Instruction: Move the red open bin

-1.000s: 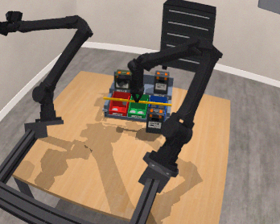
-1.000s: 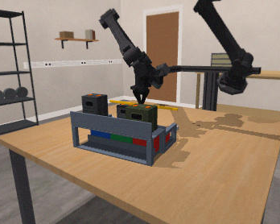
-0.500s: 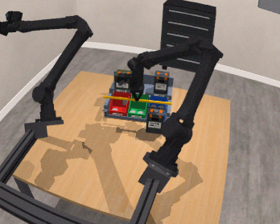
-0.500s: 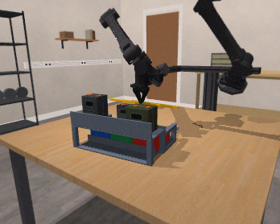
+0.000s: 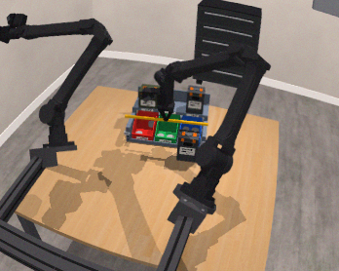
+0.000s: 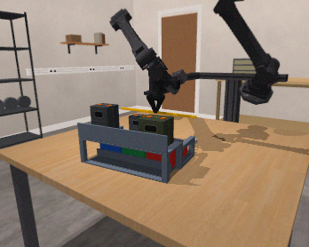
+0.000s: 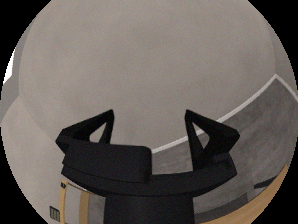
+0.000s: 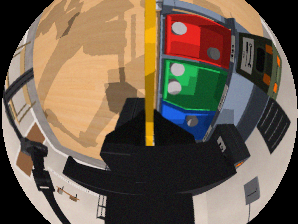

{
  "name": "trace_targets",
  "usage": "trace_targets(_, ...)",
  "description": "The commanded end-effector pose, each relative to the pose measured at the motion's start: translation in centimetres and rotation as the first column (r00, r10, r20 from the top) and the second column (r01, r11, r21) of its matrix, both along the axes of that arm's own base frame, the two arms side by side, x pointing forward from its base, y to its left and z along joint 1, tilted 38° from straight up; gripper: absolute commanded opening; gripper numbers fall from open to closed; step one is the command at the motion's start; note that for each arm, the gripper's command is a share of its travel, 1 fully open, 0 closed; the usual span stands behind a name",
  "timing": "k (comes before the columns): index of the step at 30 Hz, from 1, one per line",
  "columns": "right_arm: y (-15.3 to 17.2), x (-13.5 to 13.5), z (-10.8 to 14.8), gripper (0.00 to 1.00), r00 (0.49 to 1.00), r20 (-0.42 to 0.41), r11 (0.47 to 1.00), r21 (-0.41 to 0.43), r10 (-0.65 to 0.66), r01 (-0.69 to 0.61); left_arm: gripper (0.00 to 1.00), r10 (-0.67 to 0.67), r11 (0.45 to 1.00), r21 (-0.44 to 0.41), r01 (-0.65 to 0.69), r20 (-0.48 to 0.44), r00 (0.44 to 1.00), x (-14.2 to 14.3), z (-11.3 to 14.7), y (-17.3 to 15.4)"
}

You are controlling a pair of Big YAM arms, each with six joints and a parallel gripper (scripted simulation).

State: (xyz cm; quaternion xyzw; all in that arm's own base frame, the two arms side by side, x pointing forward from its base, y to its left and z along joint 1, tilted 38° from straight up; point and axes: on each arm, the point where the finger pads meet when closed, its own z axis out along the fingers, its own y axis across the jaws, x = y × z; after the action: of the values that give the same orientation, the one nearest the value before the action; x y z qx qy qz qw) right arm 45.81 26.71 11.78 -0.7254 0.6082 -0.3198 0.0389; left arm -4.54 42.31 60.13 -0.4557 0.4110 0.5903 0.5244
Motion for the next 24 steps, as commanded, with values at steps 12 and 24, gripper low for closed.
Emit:
trace_targets(12, 2.74, 0.17, 4.67, 0.00, 0.997, 0.067, 0.998, 0.055, 0.024, -0.028, 1.00, 0.006, 0.999, 0.052, -0.006, 0.001, 1.000, -0.30, 3.75, -1.41)
trace_targets(24, 2.76, 0.14, 4.71, 0.00, 0.997, 0.067, 0.998, 0.054, 0.024, -0.028, 1.00, 0.006, 0.999, 0.052, -0.006, 0.001, 1.000, -0.30, 3.75, -1.41)
